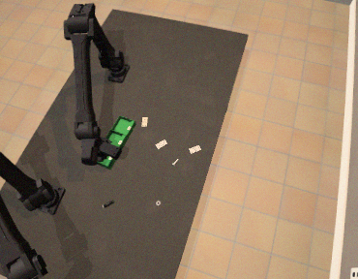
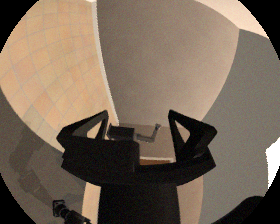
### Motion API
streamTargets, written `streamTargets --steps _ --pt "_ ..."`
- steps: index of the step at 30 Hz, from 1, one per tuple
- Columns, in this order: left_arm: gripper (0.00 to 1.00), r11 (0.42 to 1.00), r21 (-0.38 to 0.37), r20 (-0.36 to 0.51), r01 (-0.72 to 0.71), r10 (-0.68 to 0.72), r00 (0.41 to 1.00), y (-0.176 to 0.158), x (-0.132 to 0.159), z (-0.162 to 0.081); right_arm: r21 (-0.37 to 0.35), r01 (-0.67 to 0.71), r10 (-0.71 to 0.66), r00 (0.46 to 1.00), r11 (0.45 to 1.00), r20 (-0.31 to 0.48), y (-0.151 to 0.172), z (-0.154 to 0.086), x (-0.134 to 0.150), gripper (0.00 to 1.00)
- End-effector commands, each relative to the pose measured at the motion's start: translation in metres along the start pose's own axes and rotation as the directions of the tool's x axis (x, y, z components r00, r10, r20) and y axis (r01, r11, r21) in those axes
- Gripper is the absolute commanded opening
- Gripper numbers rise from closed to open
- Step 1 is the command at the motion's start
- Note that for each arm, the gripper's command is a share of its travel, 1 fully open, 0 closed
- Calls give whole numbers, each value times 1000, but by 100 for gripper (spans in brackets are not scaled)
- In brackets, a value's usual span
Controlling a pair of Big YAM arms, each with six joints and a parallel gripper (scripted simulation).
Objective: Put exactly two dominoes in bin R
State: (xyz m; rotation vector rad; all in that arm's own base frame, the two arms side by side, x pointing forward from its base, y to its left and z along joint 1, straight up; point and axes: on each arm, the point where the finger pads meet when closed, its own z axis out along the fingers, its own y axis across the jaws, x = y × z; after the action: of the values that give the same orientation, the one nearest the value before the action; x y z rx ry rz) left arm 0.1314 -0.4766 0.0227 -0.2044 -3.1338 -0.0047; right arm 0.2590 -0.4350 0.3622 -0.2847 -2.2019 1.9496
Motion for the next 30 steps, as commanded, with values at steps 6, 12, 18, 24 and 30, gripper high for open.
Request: streamTargets --steps 6,12,18,24,30 --pt "9 998 56 23 9 -10 1000 -22 -9 -27 5 -11 11 1000 1000 -8 -6 3 3 100" --pt "9 998 57 24 9 -10 1000 -22 -9 -28 5 -11 11 1000 1000 -8 -6 3 3 100" --pt "9 998 60 25 9 -10 1000 -23 -9 -31 5 -11 11 1000 1000 -8 -6 3 3 100" --pt "9 998 67 28 8 -10 1000 -23 -9 -42 5 -11 11 1000 1000 -8 -6 3 3 100" --pt "9 998 67 28 8 -10 1000 -23 -9 -48 5 -11 11 1000 1000 -8 -6 3 3 100"
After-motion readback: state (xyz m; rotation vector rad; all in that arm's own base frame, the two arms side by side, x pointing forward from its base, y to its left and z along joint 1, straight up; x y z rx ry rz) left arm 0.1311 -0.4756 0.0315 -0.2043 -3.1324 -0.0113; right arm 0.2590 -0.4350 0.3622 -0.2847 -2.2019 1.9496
